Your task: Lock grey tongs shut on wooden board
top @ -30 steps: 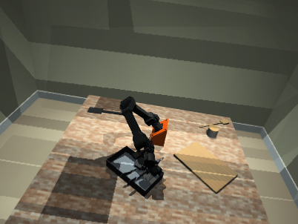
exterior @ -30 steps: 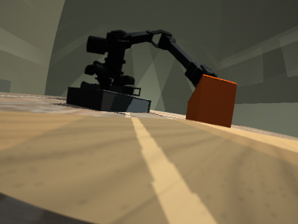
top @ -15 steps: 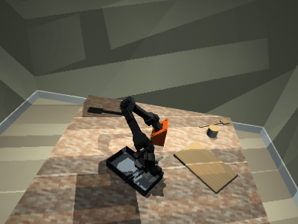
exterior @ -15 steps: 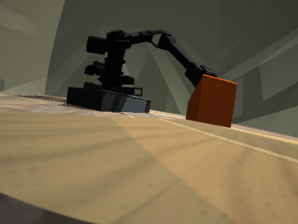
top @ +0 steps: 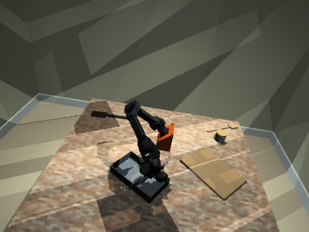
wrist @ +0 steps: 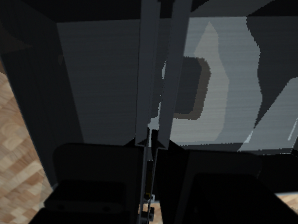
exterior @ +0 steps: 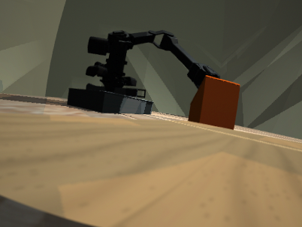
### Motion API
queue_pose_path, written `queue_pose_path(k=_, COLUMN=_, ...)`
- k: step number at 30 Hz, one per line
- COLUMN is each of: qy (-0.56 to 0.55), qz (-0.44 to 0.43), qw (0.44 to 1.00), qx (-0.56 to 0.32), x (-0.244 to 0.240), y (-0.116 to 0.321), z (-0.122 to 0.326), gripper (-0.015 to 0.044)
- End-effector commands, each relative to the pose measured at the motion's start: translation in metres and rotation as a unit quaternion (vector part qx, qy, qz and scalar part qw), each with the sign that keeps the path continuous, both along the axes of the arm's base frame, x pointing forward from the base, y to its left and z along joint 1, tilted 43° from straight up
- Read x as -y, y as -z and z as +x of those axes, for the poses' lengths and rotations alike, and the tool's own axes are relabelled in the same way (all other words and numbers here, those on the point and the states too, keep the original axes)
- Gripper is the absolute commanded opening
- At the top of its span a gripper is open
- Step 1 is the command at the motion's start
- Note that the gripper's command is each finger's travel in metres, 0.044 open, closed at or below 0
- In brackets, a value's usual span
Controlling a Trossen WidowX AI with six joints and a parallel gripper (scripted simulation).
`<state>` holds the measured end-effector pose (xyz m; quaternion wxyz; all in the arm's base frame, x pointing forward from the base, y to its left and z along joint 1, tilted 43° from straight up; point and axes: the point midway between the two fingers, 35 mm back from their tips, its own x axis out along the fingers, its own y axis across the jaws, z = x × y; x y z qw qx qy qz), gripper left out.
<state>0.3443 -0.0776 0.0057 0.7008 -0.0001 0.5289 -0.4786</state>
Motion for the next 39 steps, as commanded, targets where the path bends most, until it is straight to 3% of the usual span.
queue_pose_path(k=1, qy=-0.001, qz=0.000, qw=1.000, qx=0.001, x=-0.006, y=-0.006, z=0.002, gripper=-0.0150)
queue_pose_path(k=11, qy=-0.003, qz=-0.001, qw=1.000, qx=-0.002, x=-0.089, y=-0.094, z=0.002, gripper=-0.0150)
queue_pose_path(k=23, qy=-0.016, qz=-0.002, qw=1.000, qx=-0.014, x=-0.092, y=-0.088, z=0.002, gripper=-0.0150)
queue_pose_path(k=39, qy=-0.197, qz=0.016, qw=0.965, qx=-0.171, x=-0.188, y=-0.011, z=-0.025, gripper=-0.0150)
